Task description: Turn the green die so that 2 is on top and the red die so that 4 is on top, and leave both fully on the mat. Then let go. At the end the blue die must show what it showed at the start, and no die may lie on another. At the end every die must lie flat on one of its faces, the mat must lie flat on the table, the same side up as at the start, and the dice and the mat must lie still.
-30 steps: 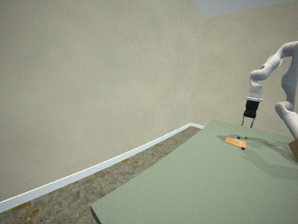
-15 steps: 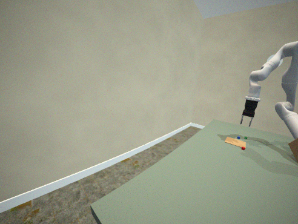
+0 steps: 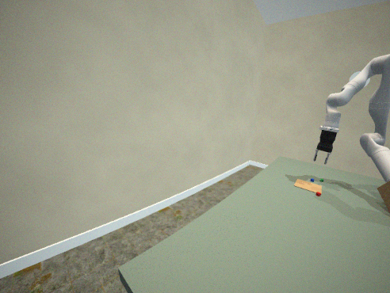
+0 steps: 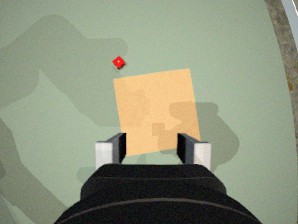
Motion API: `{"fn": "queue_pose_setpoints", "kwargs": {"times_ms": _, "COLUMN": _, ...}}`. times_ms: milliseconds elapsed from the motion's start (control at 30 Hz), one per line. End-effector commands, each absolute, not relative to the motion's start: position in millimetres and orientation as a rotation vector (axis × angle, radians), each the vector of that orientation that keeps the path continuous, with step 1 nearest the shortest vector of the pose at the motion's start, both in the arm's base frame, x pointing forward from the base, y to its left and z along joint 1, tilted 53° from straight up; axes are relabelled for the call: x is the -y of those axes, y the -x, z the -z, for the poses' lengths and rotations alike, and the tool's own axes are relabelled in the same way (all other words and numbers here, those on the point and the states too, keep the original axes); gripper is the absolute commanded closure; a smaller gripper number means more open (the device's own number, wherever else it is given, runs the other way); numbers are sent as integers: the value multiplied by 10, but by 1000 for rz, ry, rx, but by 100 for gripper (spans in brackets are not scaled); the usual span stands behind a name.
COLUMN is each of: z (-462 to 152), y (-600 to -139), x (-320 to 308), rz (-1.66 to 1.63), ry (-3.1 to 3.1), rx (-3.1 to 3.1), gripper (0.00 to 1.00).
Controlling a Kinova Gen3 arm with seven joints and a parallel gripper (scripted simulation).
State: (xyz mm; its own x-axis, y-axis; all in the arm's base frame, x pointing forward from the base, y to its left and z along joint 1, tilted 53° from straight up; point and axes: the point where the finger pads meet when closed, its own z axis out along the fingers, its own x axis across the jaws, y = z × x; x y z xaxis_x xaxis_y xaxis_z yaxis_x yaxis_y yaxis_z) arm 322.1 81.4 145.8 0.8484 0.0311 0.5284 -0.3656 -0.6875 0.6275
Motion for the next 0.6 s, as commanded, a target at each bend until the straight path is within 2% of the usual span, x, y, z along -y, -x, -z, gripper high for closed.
{"fn": "queue_pose_setpoints", "kwargs": {"times_ms": 0, "z": -1513, "y": -3191, "x": -776, "rz": -666, "ry": -2251, "rx": 256, "gripper": 0}}
{"fn": "queue_pose_setpoints", "kwargs": {"times_ms": 567, "z": -1745, "y": -3114, "x": -535, "rz": -710, "ry": -2247, "rx": 346, "gripper": 0}}
